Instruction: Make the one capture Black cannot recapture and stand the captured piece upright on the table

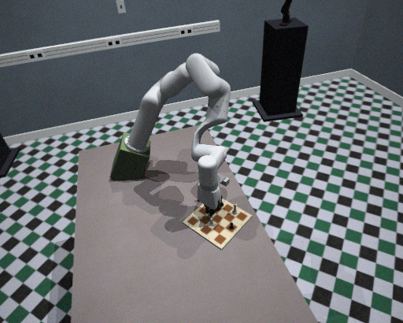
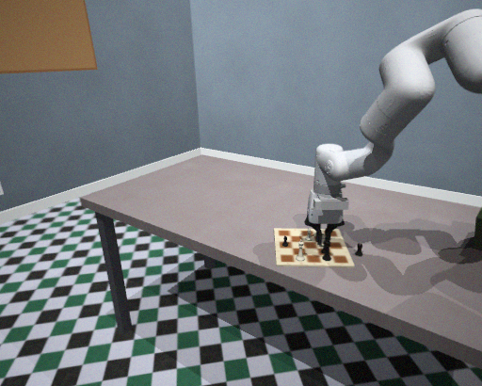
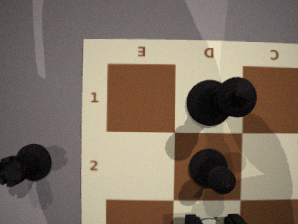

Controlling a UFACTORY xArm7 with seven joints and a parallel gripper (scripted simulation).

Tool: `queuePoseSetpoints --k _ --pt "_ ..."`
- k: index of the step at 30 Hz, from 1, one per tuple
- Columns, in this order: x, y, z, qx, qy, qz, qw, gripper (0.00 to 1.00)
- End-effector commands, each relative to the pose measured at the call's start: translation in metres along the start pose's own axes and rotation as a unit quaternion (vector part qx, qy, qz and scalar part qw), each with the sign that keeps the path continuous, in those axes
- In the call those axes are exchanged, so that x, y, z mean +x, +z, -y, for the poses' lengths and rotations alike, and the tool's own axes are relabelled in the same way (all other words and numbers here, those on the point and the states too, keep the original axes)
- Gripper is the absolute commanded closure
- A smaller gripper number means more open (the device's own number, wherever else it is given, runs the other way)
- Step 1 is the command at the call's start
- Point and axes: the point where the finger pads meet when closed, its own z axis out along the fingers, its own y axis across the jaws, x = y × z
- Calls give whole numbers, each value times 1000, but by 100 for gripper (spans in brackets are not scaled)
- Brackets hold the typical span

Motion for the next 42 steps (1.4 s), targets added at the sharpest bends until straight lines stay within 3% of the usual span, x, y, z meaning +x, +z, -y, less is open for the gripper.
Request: queuePoseSetpoints --k 1,42 --pt "-1 -1 -1 -2 0 1 1000 100" --pt "-1 3 -1 -2 0 1 1000 100"
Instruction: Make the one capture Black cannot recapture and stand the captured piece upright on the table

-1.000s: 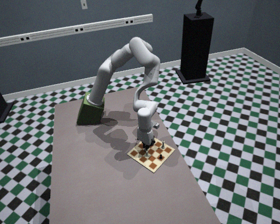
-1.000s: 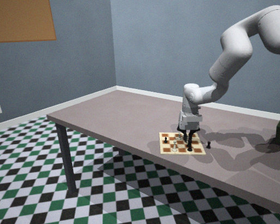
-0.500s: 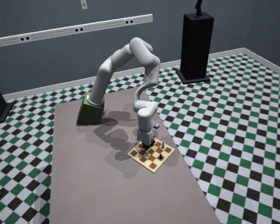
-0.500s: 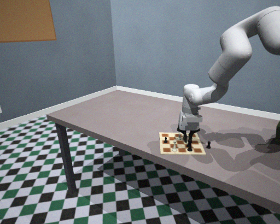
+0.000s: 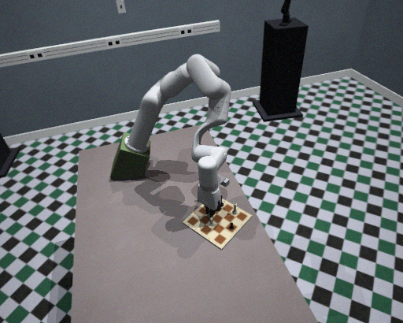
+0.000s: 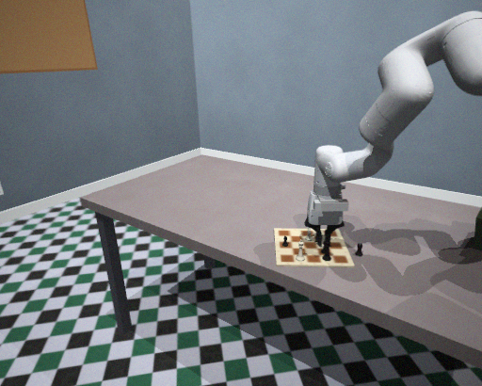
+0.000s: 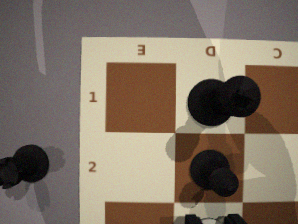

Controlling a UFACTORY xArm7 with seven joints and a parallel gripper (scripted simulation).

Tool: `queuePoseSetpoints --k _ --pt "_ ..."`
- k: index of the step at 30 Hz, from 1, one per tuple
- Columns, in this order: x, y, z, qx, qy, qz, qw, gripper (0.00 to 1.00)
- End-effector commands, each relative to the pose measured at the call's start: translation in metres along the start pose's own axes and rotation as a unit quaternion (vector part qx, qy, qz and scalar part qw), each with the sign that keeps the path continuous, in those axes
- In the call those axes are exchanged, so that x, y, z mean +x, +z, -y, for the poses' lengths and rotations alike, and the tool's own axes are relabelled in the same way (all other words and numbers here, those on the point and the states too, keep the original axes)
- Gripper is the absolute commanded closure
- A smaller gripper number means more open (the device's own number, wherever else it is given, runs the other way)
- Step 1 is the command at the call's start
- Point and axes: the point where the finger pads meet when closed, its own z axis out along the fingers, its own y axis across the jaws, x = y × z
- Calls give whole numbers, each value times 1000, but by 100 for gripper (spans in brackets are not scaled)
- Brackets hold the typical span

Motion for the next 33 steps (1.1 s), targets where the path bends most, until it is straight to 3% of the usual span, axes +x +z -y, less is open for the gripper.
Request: queuePoseSetpoints --k 1,25,26,28,29,33 --pt "-1 -1 -1 -2 0 1 1000 100" --pt "-1 -1 -1 -2 0 1 1000 100" --pt "-1 -1 -1 -2 0 1 1000 92" --pt "-1 -1 -1 -2 0 1 1000 92" --pt "-1 -1 -1 -2 0 1 1000 85" --pt "-1 -1 -1 -2 0 1 1000 85"
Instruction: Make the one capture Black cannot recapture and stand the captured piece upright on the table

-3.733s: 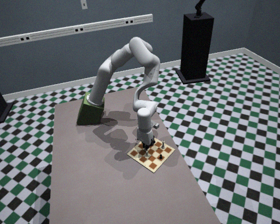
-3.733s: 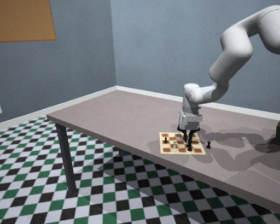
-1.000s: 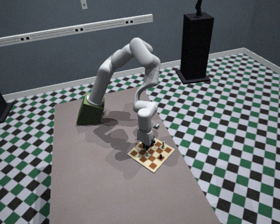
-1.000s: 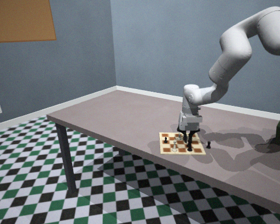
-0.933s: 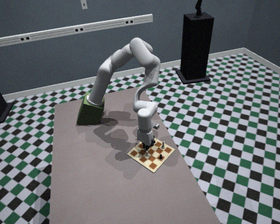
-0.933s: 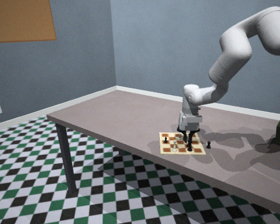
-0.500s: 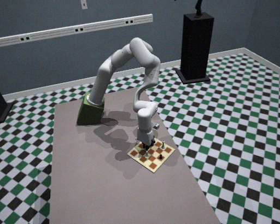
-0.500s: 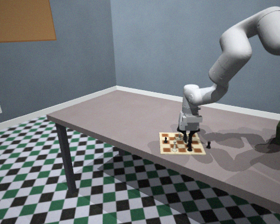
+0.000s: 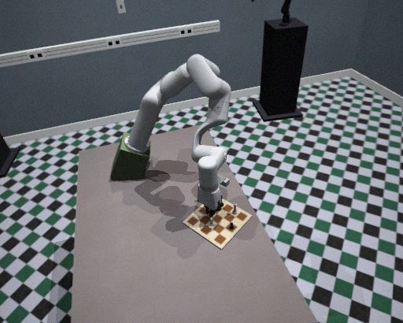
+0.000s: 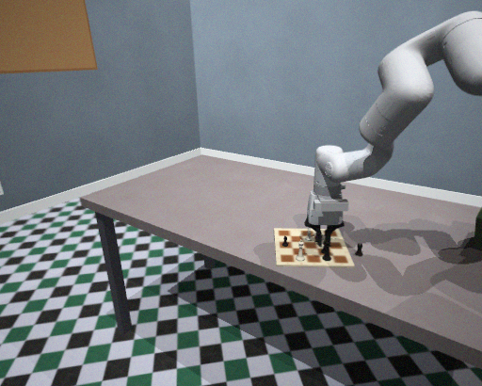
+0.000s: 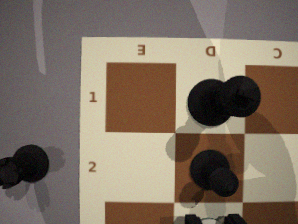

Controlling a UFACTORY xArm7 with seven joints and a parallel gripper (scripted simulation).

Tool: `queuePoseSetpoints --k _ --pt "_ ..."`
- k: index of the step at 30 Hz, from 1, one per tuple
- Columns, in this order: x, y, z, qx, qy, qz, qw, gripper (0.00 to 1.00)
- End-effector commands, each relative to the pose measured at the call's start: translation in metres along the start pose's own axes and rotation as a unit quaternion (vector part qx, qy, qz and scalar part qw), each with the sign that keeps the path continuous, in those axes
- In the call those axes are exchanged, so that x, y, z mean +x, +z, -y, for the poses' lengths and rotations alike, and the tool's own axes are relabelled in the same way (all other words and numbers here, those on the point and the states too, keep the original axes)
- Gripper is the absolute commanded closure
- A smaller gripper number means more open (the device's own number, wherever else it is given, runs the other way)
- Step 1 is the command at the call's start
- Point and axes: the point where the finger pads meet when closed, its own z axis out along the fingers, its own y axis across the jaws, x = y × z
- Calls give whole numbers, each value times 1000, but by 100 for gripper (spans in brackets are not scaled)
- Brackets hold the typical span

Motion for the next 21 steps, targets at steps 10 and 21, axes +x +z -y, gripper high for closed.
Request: queuePoseSetpoints --k 10,21 --pt "-1 -1 -1 -2 0 1 1000 61" --pt "-1 -3 -1 -2 0 1 1000 61"
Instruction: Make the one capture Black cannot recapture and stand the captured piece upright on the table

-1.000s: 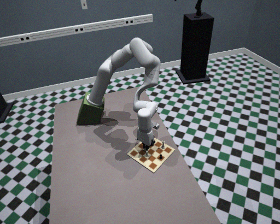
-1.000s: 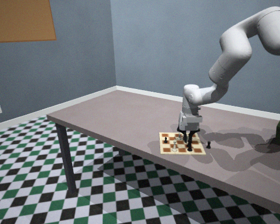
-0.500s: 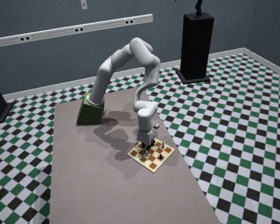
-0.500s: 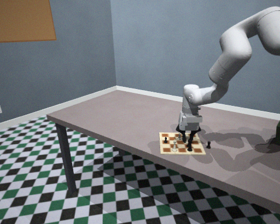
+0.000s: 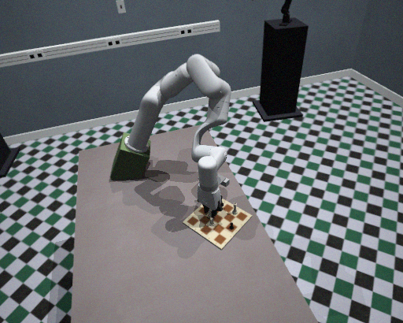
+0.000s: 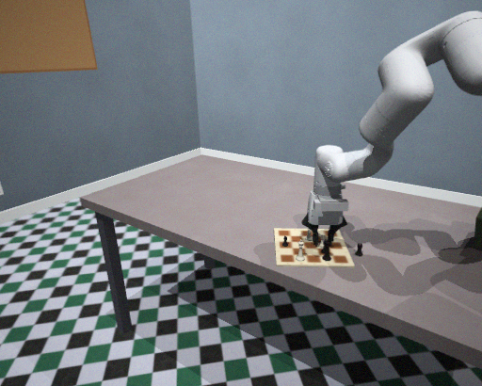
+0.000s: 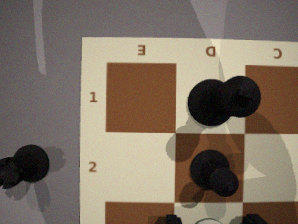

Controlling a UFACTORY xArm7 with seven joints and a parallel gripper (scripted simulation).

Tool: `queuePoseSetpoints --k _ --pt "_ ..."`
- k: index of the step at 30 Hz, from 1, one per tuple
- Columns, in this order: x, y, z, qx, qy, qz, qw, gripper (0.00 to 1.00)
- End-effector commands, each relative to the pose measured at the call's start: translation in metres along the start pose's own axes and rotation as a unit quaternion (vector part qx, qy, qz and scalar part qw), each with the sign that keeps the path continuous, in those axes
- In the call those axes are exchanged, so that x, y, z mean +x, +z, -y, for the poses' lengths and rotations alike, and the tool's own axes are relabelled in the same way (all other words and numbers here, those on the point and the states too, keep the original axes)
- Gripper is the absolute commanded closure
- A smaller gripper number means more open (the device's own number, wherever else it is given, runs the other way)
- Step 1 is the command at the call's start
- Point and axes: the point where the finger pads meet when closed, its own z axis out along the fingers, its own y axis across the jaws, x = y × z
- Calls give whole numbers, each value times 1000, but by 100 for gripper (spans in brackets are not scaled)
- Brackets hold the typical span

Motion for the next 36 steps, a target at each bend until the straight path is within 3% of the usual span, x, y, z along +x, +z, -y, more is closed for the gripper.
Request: queuePoseSetpoints --k 1,21,30,31,36 --pt "-1 -5 -2 -2 0 1 1000 61" --pt "-1 -84 -1 -2 0 1 1000 61" --pt "-1 -91 -1 -2 0 1 1000 61" --pt "-1 -91 -1 -2 0 1 1000 0" --pt "-1 -91 -1 -2 0 1 1000 0"
